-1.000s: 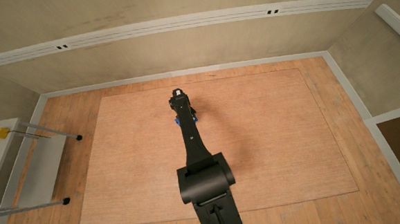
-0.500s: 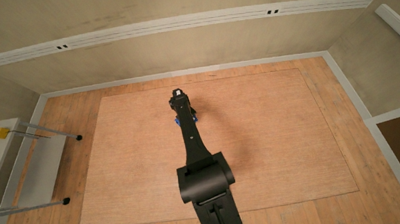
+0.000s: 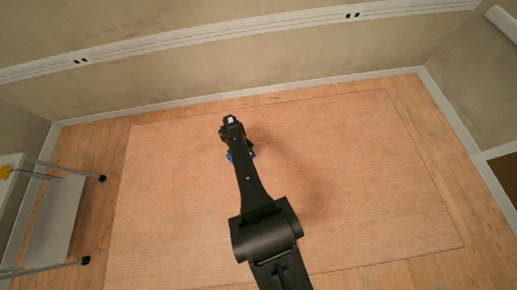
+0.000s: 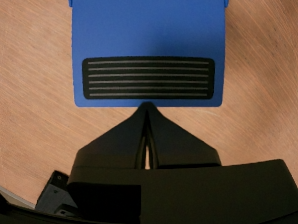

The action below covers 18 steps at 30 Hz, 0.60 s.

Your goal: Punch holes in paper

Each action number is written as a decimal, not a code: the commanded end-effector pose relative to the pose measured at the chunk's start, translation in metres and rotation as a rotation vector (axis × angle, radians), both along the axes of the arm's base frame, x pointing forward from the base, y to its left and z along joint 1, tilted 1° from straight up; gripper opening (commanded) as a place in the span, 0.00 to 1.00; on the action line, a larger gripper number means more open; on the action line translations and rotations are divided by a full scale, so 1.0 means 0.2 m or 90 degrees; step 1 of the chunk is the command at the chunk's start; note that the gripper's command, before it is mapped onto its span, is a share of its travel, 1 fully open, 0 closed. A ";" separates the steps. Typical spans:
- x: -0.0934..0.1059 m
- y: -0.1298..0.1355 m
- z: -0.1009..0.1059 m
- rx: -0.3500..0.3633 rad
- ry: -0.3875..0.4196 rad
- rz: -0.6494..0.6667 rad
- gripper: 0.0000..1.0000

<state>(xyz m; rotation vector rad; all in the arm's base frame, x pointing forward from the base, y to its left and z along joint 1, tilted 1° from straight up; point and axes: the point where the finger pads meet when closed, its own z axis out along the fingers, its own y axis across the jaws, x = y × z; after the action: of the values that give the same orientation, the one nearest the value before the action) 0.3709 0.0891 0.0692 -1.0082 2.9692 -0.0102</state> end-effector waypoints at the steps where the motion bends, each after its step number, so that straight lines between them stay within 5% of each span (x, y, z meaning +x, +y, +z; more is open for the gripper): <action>1: 0.13 0.02 0.10 0.009 -0.045 0.004 0.00; 18: 0.14 0.02 0.10 0.009 -0.046 0.004 0.00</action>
<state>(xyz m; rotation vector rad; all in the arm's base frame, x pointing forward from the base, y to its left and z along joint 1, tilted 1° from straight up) 0.3709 0.0891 0.0692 -1.0082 2.9692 -0.0103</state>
